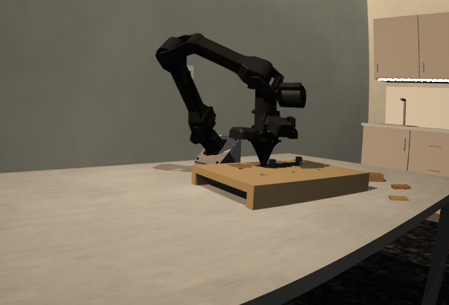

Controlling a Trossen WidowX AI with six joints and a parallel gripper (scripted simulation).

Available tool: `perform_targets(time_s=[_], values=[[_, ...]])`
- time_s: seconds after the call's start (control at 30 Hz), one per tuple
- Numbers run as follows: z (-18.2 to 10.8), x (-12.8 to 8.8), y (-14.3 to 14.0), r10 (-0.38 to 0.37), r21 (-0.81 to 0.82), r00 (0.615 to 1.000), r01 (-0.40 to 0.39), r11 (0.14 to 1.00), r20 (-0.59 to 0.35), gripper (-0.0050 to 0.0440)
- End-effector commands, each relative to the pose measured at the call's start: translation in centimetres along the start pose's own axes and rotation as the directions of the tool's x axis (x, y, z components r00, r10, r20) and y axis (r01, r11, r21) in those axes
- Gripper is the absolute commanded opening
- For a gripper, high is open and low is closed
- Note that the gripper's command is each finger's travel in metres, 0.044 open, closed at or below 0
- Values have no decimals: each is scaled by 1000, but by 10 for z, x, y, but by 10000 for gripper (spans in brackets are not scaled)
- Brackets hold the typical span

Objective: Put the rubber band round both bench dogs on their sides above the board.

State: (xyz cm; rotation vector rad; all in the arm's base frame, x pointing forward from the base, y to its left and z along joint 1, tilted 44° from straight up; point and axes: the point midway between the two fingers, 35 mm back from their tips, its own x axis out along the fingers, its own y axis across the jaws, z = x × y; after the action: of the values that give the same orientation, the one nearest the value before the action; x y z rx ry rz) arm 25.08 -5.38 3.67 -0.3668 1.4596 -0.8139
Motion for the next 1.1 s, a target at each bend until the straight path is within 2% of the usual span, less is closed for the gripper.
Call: perform_targets(time_s=[0.0, 1.07], values=[[2, -3, -2, 4, 12, 1000, -4, 1000, 11, -50], [1, 5, 0, -2, 1, 1000, 2, 1000, 3, -50]])
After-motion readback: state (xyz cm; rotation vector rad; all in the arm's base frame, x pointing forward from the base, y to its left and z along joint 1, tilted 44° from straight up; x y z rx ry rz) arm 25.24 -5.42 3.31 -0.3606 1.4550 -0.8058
